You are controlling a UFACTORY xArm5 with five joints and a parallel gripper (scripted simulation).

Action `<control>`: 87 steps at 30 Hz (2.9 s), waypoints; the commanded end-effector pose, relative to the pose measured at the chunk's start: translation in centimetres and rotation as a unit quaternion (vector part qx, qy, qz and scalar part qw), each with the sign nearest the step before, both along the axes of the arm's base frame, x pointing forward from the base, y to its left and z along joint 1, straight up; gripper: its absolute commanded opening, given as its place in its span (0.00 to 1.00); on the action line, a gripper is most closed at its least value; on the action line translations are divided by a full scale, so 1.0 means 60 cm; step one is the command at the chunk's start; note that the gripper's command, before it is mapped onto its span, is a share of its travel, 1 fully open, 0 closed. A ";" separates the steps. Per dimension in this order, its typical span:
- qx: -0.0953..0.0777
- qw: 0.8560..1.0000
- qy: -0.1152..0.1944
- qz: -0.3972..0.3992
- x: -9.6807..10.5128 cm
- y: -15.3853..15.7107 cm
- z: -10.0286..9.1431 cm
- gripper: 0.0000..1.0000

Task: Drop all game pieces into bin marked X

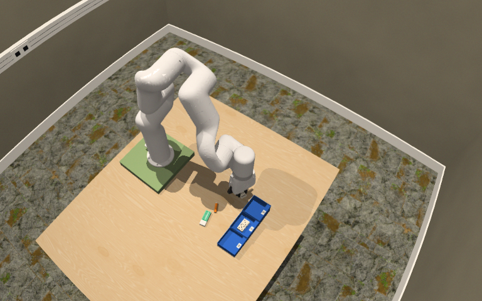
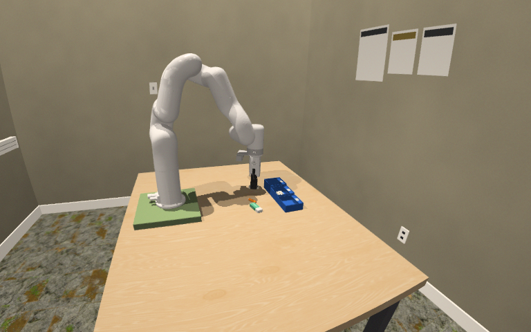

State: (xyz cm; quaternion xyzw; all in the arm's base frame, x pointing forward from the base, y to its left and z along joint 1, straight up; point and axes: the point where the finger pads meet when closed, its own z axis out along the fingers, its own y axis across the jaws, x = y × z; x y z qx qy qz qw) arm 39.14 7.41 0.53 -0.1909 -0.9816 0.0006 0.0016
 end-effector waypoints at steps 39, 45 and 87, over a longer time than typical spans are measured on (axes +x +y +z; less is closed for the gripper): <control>0.000 1.000 -0.002 0.000 0.021 -0.023 0.095 0.21; 0.000 1.000 -0.002 0.000 0.058 -0.070 0.096 0.21; 0.000 0.866 -0.004 -0.501 0.155 -0.191 0.096 0.21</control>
